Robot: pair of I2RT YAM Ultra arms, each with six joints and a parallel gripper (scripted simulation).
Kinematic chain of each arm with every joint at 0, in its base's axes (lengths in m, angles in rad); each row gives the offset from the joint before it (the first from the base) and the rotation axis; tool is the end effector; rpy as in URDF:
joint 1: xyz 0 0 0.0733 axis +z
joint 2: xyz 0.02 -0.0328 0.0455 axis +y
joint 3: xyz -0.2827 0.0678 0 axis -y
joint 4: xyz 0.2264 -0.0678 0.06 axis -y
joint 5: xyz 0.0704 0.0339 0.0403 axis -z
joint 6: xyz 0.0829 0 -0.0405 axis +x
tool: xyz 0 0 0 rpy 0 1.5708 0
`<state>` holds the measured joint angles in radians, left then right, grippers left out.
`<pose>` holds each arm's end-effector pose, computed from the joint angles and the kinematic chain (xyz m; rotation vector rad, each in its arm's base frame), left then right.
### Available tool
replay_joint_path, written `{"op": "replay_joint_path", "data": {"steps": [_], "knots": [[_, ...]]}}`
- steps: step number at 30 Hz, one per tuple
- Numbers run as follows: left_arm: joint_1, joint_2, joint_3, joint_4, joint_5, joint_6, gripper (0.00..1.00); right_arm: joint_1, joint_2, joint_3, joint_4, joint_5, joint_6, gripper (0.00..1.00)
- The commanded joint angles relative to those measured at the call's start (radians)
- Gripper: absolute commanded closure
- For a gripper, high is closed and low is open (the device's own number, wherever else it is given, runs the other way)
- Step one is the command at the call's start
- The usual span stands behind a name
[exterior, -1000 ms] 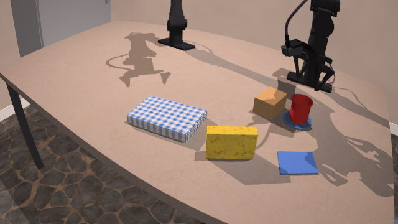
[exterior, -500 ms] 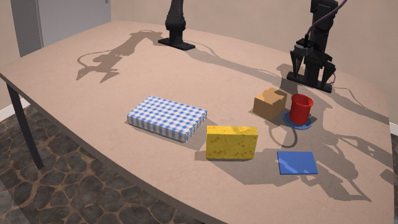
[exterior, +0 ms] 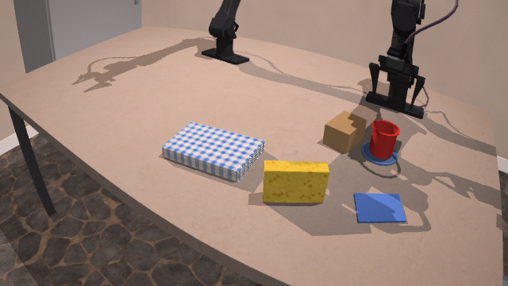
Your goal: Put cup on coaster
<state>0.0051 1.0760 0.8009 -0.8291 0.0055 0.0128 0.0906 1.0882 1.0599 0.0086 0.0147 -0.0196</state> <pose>0.1887 0.0016 0.2268 0.0120 2.6749 -0.0017 0.2690 0.0243 0.4196 -0.0762 1.5888 0.0437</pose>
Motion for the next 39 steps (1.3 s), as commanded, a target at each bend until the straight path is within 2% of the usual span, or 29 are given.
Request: {"op": "replay_joint_path", "data": {"steps": [1, 16, 21, 26, 39], "knots": [[-0.016, -0.032, 0.006, 0.027, -0.025, -0.05, 0.0, -0.059, -0.041, -0.015, -0.015, -0.015, 0.026, 0.0], [-0.018, -0.038, 0.017, 0.05, -0.038, -0.051, 0.0, -0.093, -0.052, -0.018, -0.016, -0.021, 0.02, 0.0], [-0.021, -0.147, 0.081, 0.13, -0.039, -0.039, 0.0, -0.093, -0.052, -0.018, -0.016, -0.02, 0.02, 0.0], [-0.019, -0.176, 0.127, 0.186, -0.033, -0.03, 0.0, -0.091, -0.043, -0.007, -0.004, -0.015, 0.02, 0.0], [-0.006, -0.144, 0.205, 0.664, -0.01, -0.006, 0.0, -0.091, -0.043, -0.007, -0.004, -0.015, 0.02, 0.0]]}}
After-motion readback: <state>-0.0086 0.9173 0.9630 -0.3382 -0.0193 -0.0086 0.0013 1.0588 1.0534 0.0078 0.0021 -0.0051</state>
